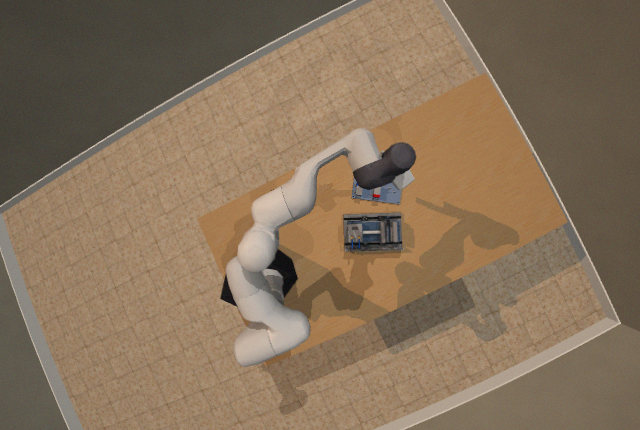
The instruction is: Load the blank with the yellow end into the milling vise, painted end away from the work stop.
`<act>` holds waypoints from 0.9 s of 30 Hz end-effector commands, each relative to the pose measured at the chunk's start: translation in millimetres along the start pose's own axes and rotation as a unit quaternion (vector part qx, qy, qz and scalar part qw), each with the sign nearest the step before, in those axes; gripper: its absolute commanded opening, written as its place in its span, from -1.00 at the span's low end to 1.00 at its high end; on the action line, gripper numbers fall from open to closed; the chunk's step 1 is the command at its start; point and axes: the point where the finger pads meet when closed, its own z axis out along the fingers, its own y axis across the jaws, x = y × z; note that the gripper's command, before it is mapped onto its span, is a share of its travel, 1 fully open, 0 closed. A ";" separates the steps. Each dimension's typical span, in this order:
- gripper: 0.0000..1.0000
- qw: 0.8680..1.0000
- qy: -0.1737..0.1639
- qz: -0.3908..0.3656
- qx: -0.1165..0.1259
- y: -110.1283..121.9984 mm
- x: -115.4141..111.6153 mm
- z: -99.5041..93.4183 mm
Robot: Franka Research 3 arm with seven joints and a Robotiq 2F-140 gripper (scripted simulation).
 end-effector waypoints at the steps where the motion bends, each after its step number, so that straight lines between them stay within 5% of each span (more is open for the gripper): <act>1: 1.00 1.000 0.002 -0.016 -0.001 7.0 12.4 -27.5; 12: 1.00 1.000 0.002 -0.016 -0.001 7.0 12.4 -27.5; 17: 1.00 1.000 0.002 -0.016 -0.001 14.1 34.2 -62.4; 27: 1.00 1.000 0.002 -0.016 -0.001 14.1 34.2 -62.4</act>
